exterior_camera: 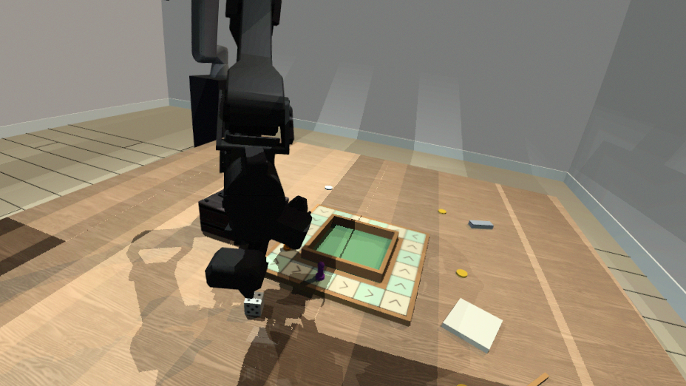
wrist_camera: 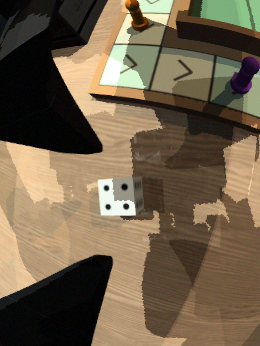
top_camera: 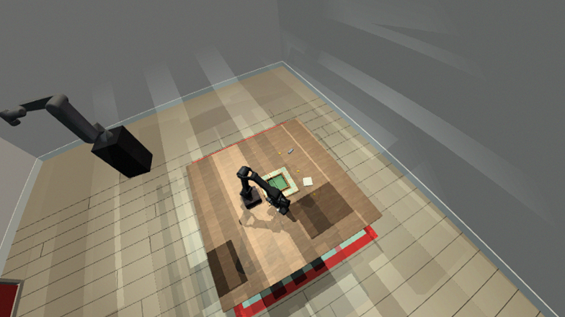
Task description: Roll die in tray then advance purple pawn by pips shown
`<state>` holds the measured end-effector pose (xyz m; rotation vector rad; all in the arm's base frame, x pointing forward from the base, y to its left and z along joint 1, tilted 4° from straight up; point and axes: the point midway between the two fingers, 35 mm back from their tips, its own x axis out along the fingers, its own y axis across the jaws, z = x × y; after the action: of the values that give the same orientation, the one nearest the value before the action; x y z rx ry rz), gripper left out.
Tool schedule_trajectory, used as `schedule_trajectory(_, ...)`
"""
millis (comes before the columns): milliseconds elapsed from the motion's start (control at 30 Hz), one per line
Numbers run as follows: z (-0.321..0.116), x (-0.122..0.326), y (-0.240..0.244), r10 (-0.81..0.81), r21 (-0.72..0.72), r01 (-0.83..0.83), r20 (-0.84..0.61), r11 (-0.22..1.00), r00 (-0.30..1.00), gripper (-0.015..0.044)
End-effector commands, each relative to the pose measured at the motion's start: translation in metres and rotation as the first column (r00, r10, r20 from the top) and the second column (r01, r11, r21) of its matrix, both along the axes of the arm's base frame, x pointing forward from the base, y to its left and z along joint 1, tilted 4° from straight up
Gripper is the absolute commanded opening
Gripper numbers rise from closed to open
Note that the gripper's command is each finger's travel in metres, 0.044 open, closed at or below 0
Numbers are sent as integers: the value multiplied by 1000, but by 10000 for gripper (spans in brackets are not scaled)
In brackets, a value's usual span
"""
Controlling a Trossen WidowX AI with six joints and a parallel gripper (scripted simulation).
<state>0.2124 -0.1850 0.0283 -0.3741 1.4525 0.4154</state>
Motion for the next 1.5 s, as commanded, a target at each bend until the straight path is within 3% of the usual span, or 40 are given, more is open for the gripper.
schedule_trajectory(0, -13, -1, 1, -1, -1, 1, -12, 1000, 1000, 275)
schedule_trajectory(800, -45, 1, 3, -1, -1, 1, -12, 1000, 1000, 275)
schedule_trajectory(1000, -45, 1, 3, -1, -1, 1, -12, 1000, 1000, 118)
schedule_trajectory(1267, -45, 1, 3, -1, -1, 1, -12, 1000, 1000, 64)
schedule_trajectory(1367, -40, 2, -1, -3, -5, 3, 3, 1000, 1000, 0)
schedule_trajectory(1467, -23, 3, -7, -5, -10, 5, 16, 1000, 1000, 0)
